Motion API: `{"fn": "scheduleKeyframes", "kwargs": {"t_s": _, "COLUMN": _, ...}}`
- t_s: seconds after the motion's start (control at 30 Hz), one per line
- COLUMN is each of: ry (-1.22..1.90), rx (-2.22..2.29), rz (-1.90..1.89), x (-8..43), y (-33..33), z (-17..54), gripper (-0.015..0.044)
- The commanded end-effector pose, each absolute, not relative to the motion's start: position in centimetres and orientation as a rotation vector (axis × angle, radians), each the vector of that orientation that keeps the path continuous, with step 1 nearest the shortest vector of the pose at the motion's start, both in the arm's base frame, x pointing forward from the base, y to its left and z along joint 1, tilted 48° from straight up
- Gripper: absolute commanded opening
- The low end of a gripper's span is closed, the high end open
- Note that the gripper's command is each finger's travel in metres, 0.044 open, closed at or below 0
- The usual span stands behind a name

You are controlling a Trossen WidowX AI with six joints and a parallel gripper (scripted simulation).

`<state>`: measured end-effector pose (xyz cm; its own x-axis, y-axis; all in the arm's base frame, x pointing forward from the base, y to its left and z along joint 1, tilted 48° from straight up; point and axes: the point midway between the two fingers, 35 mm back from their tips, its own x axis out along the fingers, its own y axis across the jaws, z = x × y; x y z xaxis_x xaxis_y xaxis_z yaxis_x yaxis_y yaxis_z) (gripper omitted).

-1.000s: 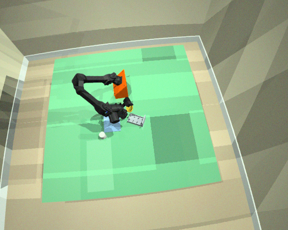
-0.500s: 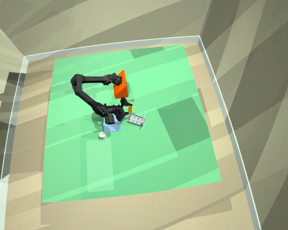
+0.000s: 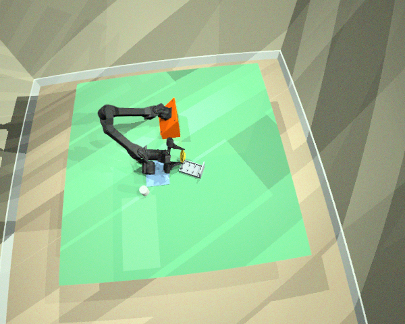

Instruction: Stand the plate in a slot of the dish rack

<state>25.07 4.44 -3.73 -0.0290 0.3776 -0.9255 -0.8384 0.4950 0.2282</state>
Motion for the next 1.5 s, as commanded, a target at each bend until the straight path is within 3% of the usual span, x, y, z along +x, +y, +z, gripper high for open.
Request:
{"fn": "scheduleKeyframes", "kwargs": {"t_s": 0.0, "ry": 1.150, "rx": -0.501, "rz": 1.085, "x": 25.1, "y": 4.1, "z": -3.6, "gripper": 0.0000}}
{"fn": "scheduleKeyframes", "kwargs": {"t_s": 0.83, "ry": 0.451, "rx": -0.867, "rz": 1.200, "x": 26.2, "y": 1.0, "z": -1.9, "gripper": 0.0000}}
{"fn": "scheduleKeyframes", "kwargs": {"t_s": 1.47, "ry": 0.440, "rx": -0.878, "rz": 1.196, "x": 26.7, "y": 1.9, "z": -2.8, "gripper": 0.0000}}
